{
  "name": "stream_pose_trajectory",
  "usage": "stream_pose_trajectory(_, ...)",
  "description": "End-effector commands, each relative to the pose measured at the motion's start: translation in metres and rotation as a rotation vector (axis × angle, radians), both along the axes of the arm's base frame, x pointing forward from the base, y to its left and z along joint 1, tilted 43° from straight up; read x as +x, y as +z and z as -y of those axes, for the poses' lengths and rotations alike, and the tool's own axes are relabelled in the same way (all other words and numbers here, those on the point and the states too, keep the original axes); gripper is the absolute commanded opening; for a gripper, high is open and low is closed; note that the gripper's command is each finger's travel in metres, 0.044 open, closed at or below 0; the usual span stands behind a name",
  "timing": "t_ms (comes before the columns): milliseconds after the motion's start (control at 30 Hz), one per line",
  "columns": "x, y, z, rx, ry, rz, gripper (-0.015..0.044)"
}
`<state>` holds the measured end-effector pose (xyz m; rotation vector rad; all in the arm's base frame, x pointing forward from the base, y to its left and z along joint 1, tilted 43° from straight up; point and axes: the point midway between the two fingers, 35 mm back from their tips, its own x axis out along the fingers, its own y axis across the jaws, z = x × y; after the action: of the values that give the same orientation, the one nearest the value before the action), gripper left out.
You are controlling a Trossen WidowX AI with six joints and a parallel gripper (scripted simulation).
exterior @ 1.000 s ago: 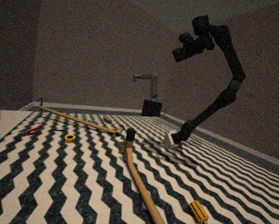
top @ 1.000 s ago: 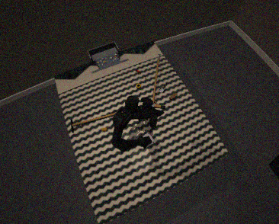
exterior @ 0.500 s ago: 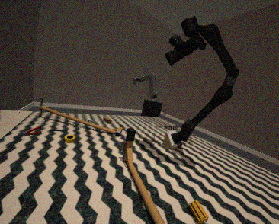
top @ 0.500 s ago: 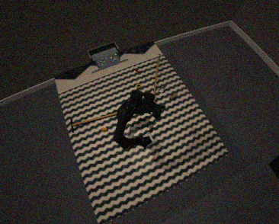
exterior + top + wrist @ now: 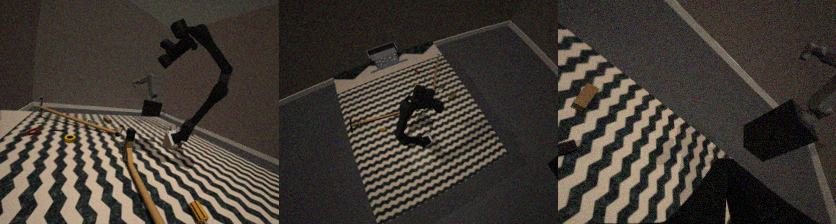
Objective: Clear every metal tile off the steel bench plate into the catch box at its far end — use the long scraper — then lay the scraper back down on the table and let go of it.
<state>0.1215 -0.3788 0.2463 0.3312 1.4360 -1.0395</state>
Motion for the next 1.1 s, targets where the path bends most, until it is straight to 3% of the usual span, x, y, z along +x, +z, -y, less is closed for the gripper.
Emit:
stream_pose_trajectory(0,0.011,-0.014,-0.002,0.055,0.040,0.008,0.0000)
stream_pose_trajectory(1067,0.076,-0.087,-0.027,0.360,0.246,0.091,0.0000)
